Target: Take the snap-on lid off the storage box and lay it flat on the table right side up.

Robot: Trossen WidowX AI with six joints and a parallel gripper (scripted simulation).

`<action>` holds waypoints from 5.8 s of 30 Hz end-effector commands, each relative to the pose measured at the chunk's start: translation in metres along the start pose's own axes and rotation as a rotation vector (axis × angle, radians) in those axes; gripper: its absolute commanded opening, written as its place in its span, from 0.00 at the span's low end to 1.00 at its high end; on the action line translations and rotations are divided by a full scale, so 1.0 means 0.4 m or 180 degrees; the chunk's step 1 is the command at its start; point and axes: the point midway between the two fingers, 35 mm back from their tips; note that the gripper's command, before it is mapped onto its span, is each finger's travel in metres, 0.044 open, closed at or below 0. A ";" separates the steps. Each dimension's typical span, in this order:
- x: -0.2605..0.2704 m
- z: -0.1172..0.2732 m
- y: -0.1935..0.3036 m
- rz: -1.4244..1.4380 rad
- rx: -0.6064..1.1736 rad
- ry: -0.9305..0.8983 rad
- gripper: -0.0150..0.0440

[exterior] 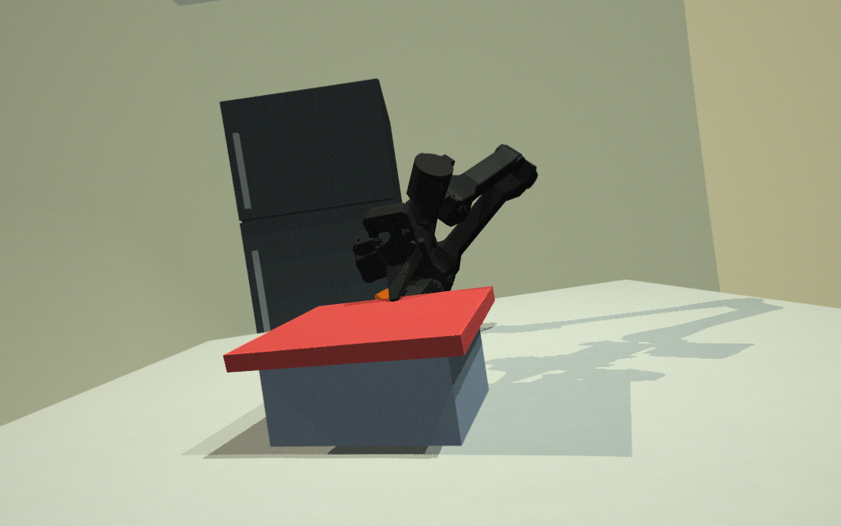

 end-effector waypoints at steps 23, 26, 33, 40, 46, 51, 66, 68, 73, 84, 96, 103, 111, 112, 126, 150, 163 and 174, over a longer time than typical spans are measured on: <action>0.003 -0.004 0.000 -0.0002 -0.0001 -0.0001 0.25; 0.004 -0.005 0.000 -0.0002 -0.0001 -0.0001 0.25; 0.005 -0.006 0.000 -0.0002 -0.0001 -0.0001 0.25; 0.006 -0.007 0.000 -0.0002 -0.0001 -0.0001 0.25; 0.006 -0.008 0.000 -0.0002 -0.0001 -0.0001 0.25; 0.007 -0.009 0.000 -0.0002 -0.0001 -0.0001 0.25; 0.038 0.013 -0.002 -0.0003 -0.0007 0.0000 0.25; 0.044 0.016 -0.002 -0.0002 -0.0008 0.0000 0.25; 0.059 0.024 -0.004 -0.0002 -0.0008 0.0000 0.25; 0.095 0.037 -0.006 -0.0001 -0.0009 0.0000 0.25; 0.137 0.047 -0.009 0.0001 -0.0010 -0.0001 0.25; 0.164 0.051 -0.011 0.0002 -0.0011 -0.0001 0.25; 0.197 0.052 -0.013 0.0003 -0.0011 -0.0002 0.25; 0.201 0.052 -0.014 0.0003 -0.0011 -0.0002 0.25; 0.255 0.058 -0.017 0.0005 -0.0012 -0.0003 0.25; 0.314 0.108 -0.022 0.0005 -0.0015 -0.0001 0.25; 0.330 0.124 -0.028 0.0006 -0.0016 -0.0001 0.25; 0.315 0.125 -0.086 0.0007 -0.0018 -0.0001 0.25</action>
Point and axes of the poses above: the point midway between the two fingers, 35 mm back from their tips, its own z axis back along the fingers, its own x axis across the jaws, y = z × x, and after that the axes turned 4 degrees about z, right-handed
